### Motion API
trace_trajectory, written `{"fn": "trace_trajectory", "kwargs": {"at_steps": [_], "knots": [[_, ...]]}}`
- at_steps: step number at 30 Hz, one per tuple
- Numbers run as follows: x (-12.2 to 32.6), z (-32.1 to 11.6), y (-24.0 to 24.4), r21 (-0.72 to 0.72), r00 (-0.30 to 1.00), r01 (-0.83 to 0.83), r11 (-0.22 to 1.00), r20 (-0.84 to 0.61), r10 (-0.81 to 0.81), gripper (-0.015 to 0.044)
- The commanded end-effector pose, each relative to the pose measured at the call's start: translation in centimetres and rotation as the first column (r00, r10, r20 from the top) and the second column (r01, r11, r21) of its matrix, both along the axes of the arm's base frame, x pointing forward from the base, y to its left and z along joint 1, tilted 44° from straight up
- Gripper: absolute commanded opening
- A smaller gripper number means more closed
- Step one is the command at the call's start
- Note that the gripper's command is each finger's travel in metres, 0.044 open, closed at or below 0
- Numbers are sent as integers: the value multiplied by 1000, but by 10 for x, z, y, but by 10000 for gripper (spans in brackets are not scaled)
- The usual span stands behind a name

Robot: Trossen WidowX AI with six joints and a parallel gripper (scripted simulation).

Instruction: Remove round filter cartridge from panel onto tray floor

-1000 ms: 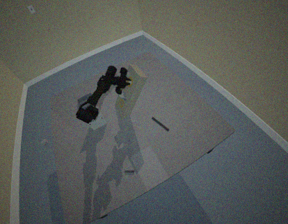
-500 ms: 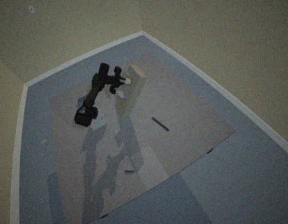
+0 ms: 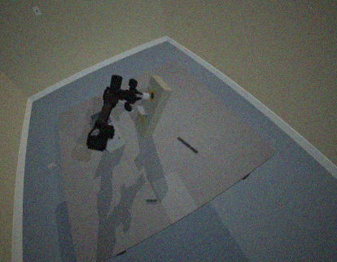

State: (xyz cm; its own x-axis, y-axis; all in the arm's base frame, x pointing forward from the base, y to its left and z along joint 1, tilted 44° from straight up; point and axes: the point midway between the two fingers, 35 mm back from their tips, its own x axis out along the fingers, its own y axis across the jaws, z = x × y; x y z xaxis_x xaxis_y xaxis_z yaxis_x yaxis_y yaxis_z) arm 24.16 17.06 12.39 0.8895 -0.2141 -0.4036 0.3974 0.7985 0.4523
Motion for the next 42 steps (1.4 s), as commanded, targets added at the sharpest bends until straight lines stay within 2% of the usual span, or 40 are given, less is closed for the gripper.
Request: {"fn": "trace_trajectory", "kwargs": {"at_steps": [1, 19, 23, 24, 38, 42], "knots": [[-4, -6, -8, 8, 1000, 3, 1000, 8, -3, 0], [-22, -43, -48, 7, 1000, 3, 1000, 8, -3, 0], [-20, -40, -44, -1, 1000, 7, 1000, 3, -7, 105], [-20, -40, -44, -1, 1000, 7, 1000, 3, -7, 115], [-22, -42, -46, 7, 1000, 3, 1000, 8, -3, 115], [-9, -17, -20, 8, 1000, 3, 1000, 8, -3, 115]]}}
